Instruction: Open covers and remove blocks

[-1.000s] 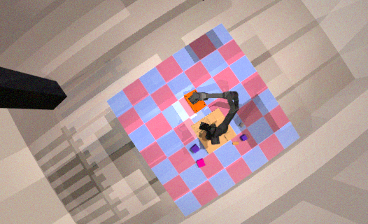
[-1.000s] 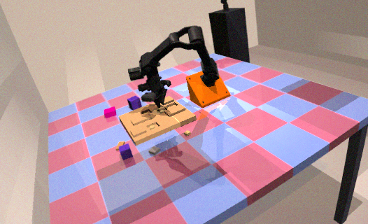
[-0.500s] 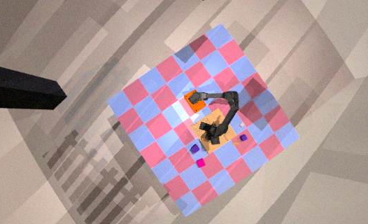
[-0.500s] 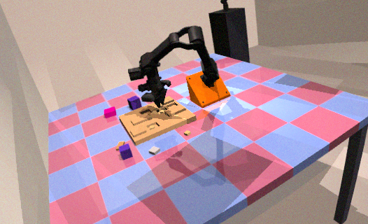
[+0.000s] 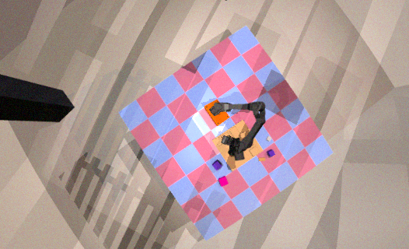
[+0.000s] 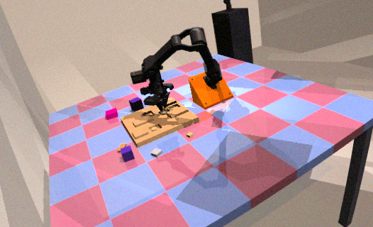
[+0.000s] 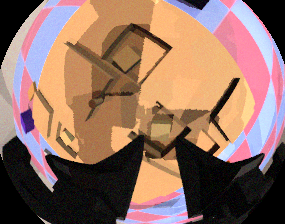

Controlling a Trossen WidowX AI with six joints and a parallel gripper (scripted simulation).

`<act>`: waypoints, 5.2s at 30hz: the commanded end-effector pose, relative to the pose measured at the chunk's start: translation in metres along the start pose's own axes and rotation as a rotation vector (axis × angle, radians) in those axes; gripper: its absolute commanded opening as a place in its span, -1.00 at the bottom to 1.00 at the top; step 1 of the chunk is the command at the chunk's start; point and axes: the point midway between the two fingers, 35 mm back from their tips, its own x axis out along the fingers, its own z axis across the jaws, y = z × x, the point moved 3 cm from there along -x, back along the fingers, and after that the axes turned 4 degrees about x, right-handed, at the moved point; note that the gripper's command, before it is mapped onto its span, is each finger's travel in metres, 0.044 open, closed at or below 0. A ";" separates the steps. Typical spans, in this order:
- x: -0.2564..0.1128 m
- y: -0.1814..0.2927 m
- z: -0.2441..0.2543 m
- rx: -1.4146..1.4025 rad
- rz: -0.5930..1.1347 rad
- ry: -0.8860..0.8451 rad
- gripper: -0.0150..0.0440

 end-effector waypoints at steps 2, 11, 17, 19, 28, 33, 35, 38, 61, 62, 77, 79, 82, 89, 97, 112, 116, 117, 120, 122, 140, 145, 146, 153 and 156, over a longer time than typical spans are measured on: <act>0.007 0.001 0.000 0.006 0.006 -0.003 0.00; 0.012 0.001 -0.001 0.006 0.006 -0.003 0.00; 0.014 0.001 -0.001 0.006 0.006 -0.003 0.00; 0.016 0.001 -0.001 0.006 0.006 -0.003 0.00; 0.023 0.002 -0.001 0.006 0.007 -0.003 0.00; 0.020 0.001 -0.001 0.000 0.002 0.000 -0.10; 0.020 0.001 -0.001 0.000 0.002 0.000 -0.14; 0.020 0.001 -0.001 0.000 0.002 0.000 -0.21; -0.002 0.000 -0.001 0.003 0.002 0.000 -0.22; -0.003 0.000 -0.001 0.004 0.002 0.000 -0.22; -0.022 0.000 -0.002 0.006 0.004 -0.002 -0.22; -0.025 0.000 -0.002 0.006 0.005 -0.002 -0.22; -0.027 0.000 -0.002 0.006 0.004 -0.002 -0.22; -0.044 -0.001 -0.001 0.006 0.003 -0.001 -0.22; -0.065 -0.001 -0.002 0.007 0.003 0.000 -0.22; -0.075 0.025 0.020 0.010 -0.011 0.010 -0.22; -0.076 0.038 0.029 0.011 -0.017 0.013 -0.22; -0.076 0.041 0.032 0.012 -0.018 0.014 -0.22; -0.076 0.051 0.038 0.012 -0.022 0.016 -0.22; -0.076 0.058 0.042 0.013 -0.024 0.016 -0.22; -0.075 0.124 0.069 0.013 -0.030 0.015 -0.22; -0.075 0.144 0.073 0.012 -0.028 0.012 -0.22; -0.075 0.148 0.074 0.012 -0.027 0.012 -0.22; -0.075 0.175 0.077 0.011 -0.020 0.007 -0.22; -0.075 0.187 0.078 0.010 -0.016 0.005 -0.22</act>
